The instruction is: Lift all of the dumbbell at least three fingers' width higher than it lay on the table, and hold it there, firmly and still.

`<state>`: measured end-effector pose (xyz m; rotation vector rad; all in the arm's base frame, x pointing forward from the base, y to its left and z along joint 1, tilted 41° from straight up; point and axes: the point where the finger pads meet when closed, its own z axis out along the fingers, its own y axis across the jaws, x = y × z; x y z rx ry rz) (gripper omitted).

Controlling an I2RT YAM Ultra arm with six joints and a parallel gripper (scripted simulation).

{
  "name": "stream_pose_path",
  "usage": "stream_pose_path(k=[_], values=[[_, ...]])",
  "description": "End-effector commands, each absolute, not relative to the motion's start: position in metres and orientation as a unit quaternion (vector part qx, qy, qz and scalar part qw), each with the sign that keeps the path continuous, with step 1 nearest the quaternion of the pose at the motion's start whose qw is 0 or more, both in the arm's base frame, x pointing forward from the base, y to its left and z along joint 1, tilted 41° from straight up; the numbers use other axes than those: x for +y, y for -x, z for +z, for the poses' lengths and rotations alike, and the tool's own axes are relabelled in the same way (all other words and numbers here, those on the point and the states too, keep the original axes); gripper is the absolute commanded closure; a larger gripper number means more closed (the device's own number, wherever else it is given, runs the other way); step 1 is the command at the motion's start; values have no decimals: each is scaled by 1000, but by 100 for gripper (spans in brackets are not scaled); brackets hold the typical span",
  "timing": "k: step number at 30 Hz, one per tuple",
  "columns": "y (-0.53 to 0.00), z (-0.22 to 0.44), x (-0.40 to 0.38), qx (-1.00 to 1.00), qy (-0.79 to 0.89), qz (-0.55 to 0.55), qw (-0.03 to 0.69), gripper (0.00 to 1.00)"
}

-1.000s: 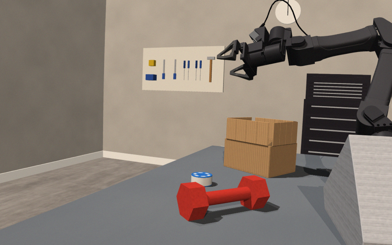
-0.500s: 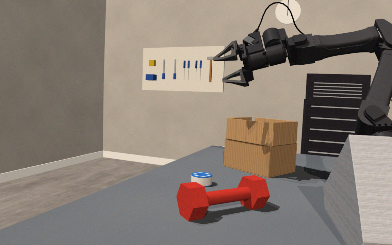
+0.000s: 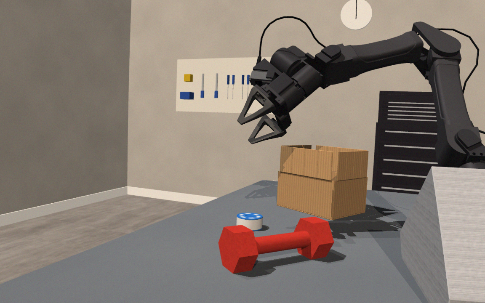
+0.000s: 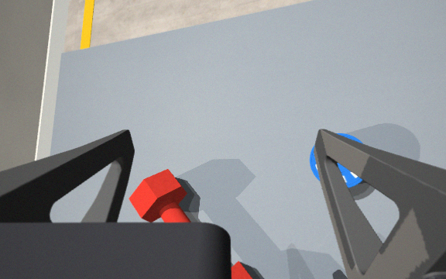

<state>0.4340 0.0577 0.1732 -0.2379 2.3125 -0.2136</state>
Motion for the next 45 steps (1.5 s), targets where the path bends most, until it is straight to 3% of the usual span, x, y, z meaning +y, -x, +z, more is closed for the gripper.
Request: stream_pose_path(k=[1, 14, 16, 18, 29, 45], values=[[-431, 161, 74, 924, 133, -119, 339, 0], [-393, 64, 95, 932, 254, -217, 142, 0], [-393, 64, 95, 932, 254, -217, 142, 0], [-380, 43, 97, 921, 289, -245, 92, 0], [-344, -1, 100, 860, 389, -326, -46, 0], [-338, -2, 102, 844, 409, -341, -66, 0]])
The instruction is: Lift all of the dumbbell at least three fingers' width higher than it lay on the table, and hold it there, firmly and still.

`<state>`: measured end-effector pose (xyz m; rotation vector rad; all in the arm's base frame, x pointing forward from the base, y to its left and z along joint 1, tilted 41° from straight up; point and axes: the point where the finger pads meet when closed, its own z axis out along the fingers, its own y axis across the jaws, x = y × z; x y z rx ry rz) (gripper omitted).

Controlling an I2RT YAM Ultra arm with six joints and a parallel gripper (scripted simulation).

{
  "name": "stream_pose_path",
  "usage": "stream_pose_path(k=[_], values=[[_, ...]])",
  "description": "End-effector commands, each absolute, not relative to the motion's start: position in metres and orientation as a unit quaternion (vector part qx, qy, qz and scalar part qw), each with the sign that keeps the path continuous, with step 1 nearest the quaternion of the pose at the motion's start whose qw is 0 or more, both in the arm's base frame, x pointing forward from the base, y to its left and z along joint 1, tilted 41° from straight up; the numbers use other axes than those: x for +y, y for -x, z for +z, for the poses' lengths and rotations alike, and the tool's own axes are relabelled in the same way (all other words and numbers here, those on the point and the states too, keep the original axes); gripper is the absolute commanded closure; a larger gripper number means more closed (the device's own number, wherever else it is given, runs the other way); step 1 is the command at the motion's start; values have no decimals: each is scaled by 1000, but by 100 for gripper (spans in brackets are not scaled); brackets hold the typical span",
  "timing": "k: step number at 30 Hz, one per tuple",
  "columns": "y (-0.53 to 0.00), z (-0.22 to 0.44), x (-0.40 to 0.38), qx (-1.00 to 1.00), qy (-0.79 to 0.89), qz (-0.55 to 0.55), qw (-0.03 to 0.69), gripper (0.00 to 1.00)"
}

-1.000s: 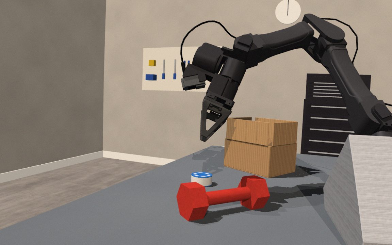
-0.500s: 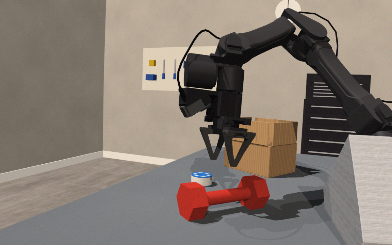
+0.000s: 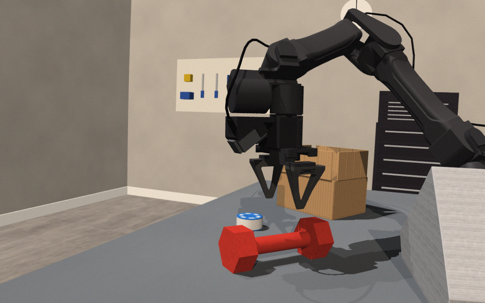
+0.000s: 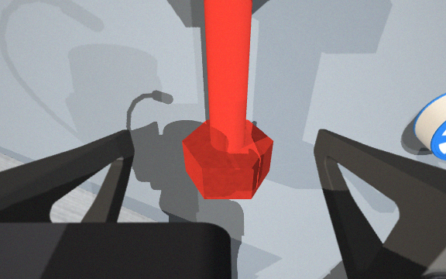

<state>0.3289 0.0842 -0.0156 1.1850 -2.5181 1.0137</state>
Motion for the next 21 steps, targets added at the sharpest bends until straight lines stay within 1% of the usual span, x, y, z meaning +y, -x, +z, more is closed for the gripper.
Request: stream_pose_path(k=[1, 21], values=[[-337, -2, 102, -844, -409, 341, 66, 0], [-342, -12, 98, -845, -407, 341, 62, 0]])
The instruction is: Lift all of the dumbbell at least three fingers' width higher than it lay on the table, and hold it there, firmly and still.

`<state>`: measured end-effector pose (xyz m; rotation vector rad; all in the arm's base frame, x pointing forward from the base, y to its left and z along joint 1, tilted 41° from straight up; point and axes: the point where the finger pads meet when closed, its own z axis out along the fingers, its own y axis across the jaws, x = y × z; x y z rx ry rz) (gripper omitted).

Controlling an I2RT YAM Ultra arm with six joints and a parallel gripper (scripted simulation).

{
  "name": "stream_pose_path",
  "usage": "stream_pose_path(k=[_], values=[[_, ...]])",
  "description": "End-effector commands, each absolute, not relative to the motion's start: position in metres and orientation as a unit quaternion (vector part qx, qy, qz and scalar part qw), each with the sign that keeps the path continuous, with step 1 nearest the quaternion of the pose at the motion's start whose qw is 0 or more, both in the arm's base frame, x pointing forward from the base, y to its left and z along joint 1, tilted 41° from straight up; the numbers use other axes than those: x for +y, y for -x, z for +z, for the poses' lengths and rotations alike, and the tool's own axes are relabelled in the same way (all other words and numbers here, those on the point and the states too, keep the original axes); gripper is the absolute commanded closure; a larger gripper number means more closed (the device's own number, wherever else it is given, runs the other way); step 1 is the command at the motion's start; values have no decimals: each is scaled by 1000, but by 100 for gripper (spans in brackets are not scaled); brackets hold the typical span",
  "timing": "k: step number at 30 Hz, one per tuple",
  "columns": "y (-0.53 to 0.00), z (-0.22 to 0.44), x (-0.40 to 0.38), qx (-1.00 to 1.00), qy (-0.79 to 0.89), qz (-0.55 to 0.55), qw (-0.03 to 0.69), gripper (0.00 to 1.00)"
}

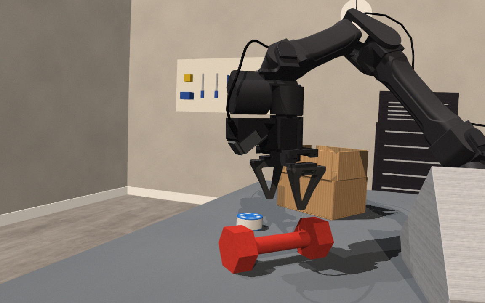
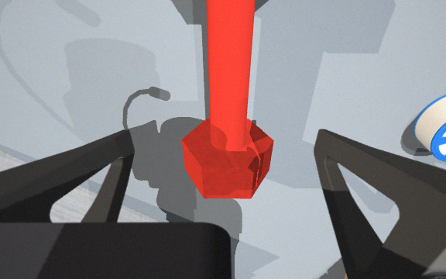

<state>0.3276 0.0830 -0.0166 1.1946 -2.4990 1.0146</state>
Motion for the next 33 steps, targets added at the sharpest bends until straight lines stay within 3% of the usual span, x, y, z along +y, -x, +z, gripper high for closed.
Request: stream_pose_path(k=[1, 33], values=[[-342, -12, 98, -845, -407, 341, 62, 0], [-342, -69, 44, -841, -409, 344, 82, 0]])
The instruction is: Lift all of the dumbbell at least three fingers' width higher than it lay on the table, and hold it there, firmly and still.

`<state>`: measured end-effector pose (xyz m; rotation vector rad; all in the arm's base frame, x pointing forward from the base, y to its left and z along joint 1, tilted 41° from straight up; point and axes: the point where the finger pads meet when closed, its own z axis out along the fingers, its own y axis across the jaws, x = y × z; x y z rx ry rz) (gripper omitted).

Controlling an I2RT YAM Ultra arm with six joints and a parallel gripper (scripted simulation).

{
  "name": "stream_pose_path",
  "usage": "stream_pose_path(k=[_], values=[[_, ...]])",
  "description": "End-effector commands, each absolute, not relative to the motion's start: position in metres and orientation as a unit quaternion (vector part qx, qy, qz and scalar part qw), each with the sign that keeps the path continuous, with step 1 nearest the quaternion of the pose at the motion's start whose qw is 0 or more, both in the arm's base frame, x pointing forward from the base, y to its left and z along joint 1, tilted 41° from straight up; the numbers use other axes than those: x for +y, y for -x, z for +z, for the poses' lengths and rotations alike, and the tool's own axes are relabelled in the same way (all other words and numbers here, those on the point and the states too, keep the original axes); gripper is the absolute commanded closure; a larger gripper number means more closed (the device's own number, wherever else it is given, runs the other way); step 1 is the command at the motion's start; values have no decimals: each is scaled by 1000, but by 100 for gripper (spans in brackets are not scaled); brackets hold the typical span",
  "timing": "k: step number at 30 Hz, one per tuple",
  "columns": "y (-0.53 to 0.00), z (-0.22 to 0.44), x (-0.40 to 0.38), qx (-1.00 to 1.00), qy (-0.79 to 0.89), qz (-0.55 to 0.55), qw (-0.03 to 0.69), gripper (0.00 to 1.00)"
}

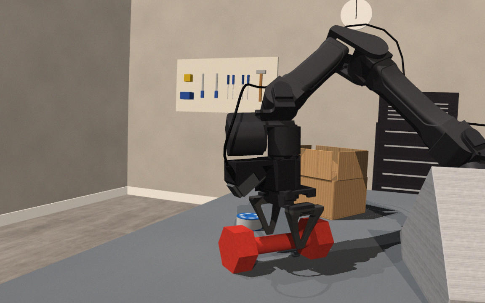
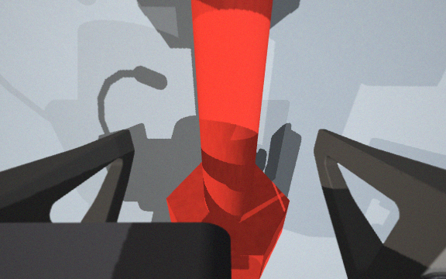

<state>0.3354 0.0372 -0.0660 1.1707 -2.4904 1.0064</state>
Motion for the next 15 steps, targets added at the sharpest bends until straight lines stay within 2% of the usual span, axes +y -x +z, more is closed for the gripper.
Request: stream_pose_path(k=[1, 15], values=[[-342, -69, 44, -841, -409, 344, 82, 0], [-343, -79, 40, -841, -413, 342, 81, 0]])
